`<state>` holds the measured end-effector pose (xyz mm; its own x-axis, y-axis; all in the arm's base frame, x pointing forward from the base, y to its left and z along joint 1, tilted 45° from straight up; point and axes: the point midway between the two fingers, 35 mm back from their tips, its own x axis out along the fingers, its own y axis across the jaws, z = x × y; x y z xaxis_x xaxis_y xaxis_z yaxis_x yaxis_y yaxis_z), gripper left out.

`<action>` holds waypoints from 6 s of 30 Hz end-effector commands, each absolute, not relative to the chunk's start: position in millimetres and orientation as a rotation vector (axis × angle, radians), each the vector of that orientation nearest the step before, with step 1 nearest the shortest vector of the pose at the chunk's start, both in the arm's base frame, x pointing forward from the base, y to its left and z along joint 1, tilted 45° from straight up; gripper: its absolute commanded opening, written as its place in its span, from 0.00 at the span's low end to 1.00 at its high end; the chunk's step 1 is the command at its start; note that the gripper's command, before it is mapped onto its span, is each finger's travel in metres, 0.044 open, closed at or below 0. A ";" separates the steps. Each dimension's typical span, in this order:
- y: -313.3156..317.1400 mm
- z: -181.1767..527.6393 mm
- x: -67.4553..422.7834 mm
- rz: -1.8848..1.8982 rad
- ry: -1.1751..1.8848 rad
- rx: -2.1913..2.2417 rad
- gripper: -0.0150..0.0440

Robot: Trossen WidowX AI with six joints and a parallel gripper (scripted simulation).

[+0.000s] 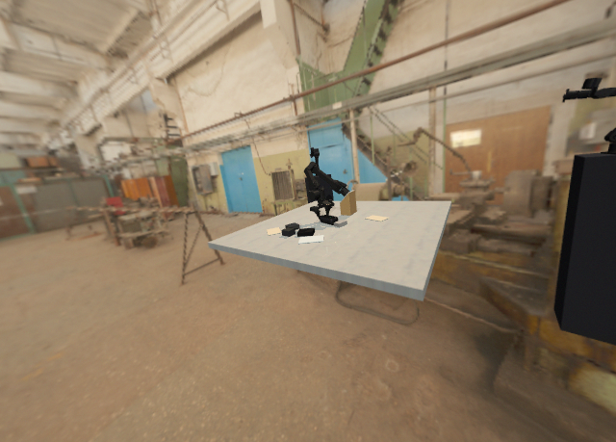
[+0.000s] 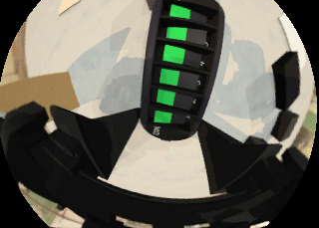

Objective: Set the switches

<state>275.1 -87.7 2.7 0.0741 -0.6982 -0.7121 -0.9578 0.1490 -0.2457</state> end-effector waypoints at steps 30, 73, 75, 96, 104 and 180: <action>-81.2 12.1 280.3 0.434 1.679 -1.604 0.88; -26.9 -23.6 242.8 0.434 1.673 -1.618 0.25; -26.9 -23.5 242.9 0.434 1.673 -1.618 0.25; 7.6 13.0 238.1 0.435 1.675 -1.624 0.65; 7.8 12.6 238.8 0.436 1.674 -1.623 0.83; 9.7 -61.6 241.5 0.287 1.401 -1.827 0.25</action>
